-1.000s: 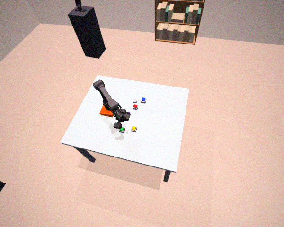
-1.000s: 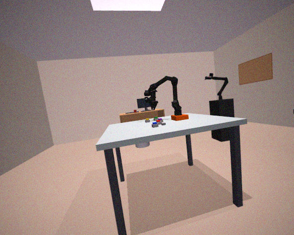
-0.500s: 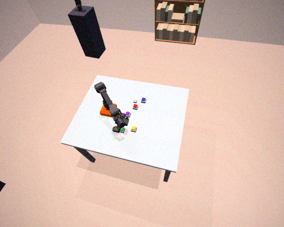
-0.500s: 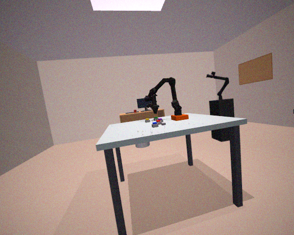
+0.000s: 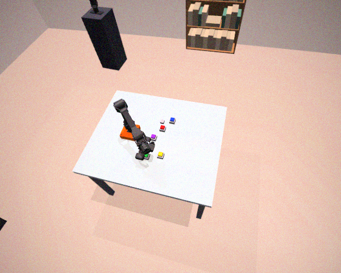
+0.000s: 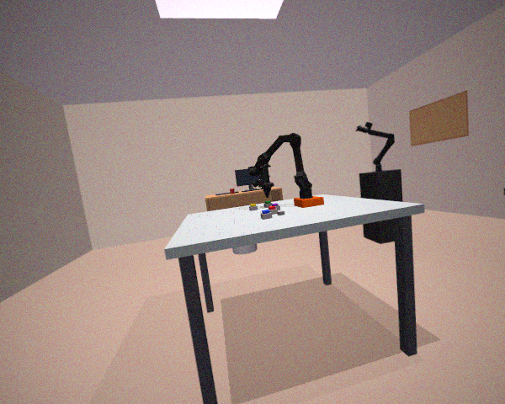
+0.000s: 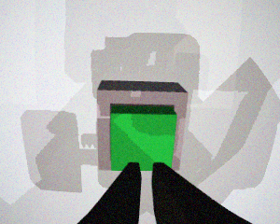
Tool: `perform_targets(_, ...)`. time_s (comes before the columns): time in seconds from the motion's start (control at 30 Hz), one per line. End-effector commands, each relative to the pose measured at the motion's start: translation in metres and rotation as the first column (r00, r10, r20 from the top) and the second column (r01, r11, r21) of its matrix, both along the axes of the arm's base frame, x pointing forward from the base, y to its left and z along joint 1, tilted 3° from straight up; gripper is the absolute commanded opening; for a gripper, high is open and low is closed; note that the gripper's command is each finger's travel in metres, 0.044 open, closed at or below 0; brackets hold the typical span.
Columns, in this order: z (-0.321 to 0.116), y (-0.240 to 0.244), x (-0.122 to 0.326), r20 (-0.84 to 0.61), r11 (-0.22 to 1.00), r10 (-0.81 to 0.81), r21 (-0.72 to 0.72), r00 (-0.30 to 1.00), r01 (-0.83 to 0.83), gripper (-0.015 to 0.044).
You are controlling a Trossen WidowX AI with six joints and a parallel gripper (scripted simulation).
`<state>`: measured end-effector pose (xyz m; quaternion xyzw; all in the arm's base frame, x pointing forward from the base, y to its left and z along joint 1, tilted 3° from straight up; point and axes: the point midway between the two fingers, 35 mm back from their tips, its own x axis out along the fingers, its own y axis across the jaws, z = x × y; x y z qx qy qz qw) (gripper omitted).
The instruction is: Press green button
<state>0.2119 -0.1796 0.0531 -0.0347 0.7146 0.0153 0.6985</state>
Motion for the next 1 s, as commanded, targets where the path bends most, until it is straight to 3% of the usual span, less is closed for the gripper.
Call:
perform_targets(0.0, 0.0, -0.001, 0.0, -0.001, 1.0, 0.006, -0.004, 1.0, -0.006, 0.002)
perform_targets(0.97, -0.034, -0.002, -0.001, -0.001, 1.0, 0.006, -0.004, 1.0, -0.006, 0.002)
